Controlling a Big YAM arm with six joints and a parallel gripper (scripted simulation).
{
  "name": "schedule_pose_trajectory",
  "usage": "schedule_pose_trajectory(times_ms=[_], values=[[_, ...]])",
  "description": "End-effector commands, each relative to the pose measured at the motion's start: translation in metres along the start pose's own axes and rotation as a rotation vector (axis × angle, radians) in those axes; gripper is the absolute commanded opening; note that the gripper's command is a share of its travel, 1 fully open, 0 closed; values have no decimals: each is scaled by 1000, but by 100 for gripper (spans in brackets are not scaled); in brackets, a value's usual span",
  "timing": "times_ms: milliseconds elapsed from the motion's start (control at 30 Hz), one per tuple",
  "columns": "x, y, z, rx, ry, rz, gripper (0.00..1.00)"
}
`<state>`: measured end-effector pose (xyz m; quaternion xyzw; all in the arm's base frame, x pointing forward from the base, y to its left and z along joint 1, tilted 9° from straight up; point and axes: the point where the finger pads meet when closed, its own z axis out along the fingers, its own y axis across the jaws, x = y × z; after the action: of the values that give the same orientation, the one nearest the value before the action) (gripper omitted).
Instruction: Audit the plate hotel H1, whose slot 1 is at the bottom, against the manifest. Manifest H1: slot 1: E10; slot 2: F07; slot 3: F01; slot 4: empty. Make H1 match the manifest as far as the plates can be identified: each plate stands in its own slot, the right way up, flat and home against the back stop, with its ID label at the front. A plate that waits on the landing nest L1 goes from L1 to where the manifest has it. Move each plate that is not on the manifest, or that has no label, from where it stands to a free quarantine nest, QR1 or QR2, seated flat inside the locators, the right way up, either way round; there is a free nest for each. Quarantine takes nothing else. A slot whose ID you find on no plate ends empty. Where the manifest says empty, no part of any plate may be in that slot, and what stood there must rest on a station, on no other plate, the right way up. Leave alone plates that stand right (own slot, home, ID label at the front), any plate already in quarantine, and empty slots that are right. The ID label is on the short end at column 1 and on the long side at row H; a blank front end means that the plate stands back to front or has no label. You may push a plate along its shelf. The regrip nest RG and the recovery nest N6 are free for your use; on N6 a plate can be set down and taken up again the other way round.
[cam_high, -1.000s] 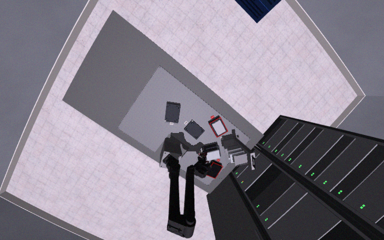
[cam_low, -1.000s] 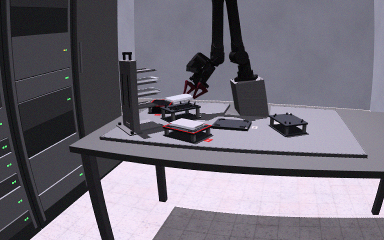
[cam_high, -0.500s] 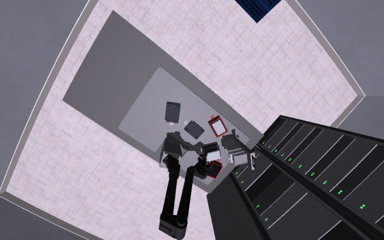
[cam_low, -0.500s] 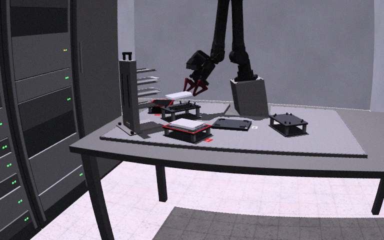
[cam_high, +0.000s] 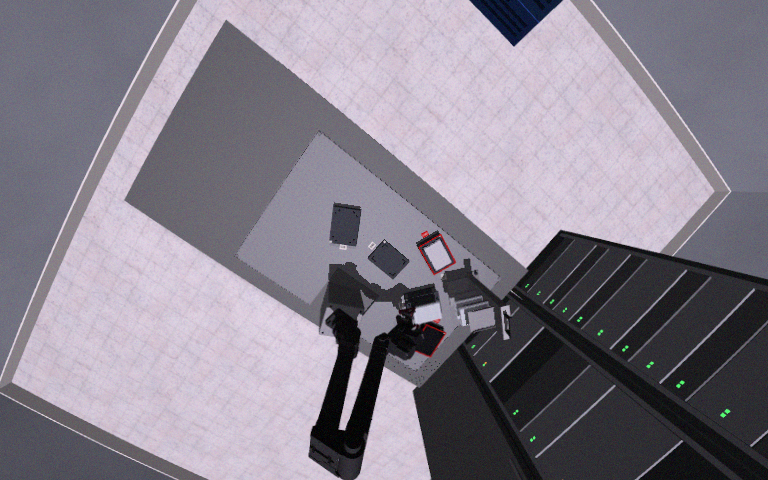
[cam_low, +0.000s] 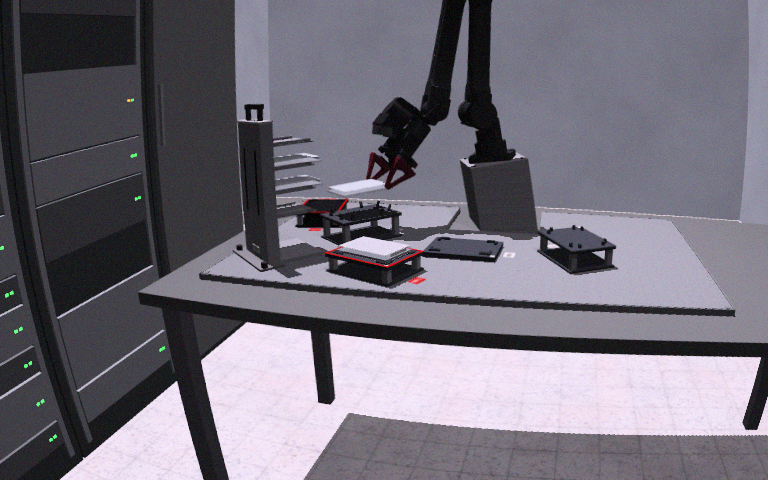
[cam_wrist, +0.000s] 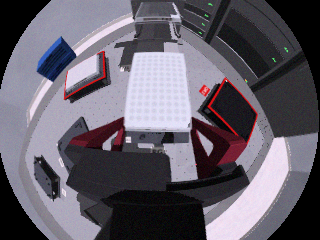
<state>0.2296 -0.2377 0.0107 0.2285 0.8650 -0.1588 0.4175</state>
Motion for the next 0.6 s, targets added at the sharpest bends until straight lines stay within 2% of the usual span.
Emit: schedule_pose_trajectory(times_ms=[0, 67, 133, 433, 567], values=[[-8, 0, 3, 1, -25, -3, 86], [-8, 0, 3, 1, -25, -3, 86], [-20, -3, 8, 4, -44, -6, 86], [-25, -5, 13, 10, -44, -5, 86], [-26, -2, 16, 0, -32, -3, 86]])
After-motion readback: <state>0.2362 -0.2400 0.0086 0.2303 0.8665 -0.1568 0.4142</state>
